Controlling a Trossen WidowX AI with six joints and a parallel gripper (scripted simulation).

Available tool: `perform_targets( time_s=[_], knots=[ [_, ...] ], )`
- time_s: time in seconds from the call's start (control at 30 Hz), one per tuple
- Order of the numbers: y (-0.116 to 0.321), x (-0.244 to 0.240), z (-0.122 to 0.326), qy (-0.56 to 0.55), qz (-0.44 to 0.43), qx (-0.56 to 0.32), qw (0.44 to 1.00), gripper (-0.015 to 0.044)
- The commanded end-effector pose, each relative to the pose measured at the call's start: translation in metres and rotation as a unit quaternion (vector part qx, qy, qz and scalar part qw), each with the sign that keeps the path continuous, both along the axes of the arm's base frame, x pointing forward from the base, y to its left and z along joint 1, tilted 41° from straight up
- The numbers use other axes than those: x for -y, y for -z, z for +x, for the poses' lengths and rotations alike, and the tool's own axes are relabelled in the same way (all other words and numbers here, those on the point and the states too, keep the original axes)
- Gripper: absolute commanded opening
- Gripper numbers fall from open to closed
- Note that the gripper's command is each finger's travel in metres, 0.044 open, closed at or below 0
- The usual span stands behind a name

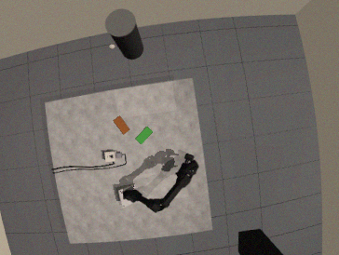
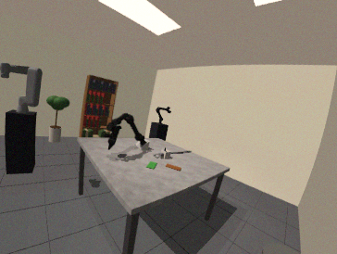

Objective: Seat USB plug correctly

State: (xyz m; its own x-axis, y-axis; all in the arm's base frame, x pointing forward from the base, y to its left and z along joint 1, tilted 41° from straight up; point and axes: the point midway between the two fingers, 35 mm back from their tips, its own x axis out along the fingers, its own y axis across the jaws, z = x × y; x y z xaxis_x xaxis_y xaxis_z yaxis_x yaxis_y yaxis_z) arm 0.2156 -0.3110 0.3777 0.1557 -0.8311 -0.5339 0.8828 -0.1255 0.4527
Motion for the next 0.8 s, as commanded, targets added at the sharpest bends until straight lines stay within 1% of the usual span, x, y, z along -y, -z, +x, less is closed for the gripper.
perform_targets(
  time_s=[0.0, 0.1, 0.2, 0.3, 0.37, 0.43, 0.53, 0.63, 0.77],
  knots=[
    [0.044, -0.027, 0.053, -0.118, 0.026, -0.122, 0.985, 0.044],
    [0.077, -0.062, 0.092, -0.226, 0.037, -0.224, 0.947, 0.044],
    [0.11, -0.104, 0.125, -0.331, 0.037, -0.321, 0.886, 0.044],
    [0.142, -0.152, 0.148, -0.431, 0.028, -0.41, 0.803, 0.044],
    [0.164, -0.185, 0.159, -0.492, 0.017, -0.468, 0.734, 0.044],
    [0.185, -0.219, 0.166, -0.547, 0.002, -0.522, 0.655, 0.044],
    [0.216, -0.271, 0.168, -0.616, -0.026, -0.592, 0.519, 0.044],
    [0.244, -0.323, 0.16, -0.665, -0.058, -0.649, 0.365, 0.044],
    [0.278, -0.384, 0.141, -0.692, -0.105, -0.699, 0.144, 0.044]
  ],
)
